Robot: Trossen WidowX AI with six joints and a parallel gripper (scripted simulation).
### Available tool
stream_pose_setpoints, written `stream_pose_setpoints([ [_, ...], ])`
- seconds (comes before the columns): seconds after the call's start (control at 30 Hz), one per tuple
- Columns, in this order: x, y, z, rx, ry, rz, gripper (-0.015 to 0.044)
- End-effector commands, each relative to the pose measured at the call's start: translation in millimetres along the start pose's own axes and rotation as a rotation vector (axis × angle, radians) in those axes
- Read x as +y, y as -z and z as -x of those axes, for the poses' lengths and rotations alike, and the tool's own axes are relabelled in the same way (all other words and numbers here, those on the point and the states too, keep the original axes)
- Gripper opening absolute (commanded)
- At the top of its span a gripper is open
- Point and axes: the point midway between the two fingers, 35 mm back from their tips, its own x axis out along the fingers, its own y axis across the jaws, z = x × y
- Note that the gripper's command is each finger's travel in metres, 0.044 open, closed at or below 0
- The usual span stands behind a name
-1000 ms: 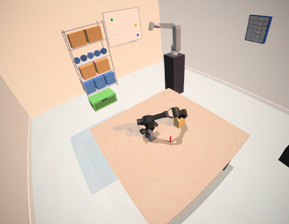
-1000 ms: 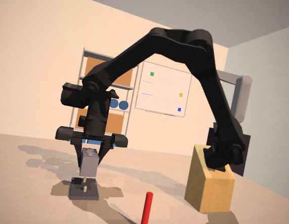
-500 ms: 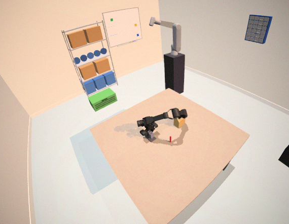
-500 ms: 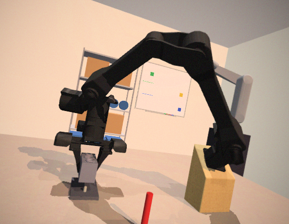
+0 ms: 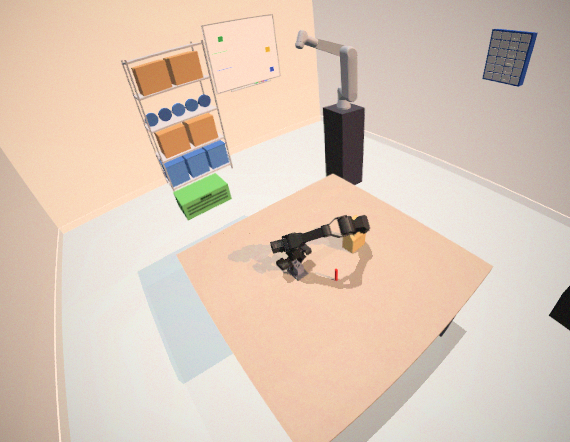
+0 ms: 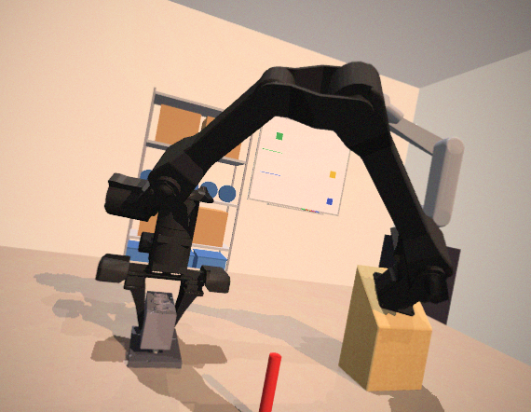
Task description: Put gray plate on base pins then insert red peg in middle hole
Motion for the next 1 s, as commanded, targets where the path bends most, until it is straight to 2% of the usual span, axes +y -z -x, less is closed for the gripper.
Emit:
stream_pose_setpoints([
  [0.0, -3.8, -0.9, -7.5, 0.007, 0.006, -0.009, 0.0000],
  [0.33, -0.8, -0.3, -4.3, 0.001, 0.001, 0.001, 0.0000],
  [0.87, -0.8, -0.3, -4.3, 0.001, 0.001, 0.001, 0.0420],
  [0.9, -0.8, -0.3, -4.3, 0.001, 0.001, 0.001, 0.0440],
  [0.97, -0.8, -0.3, -4.3, 0.001, 0.001, 0.001, 0.0440],
])
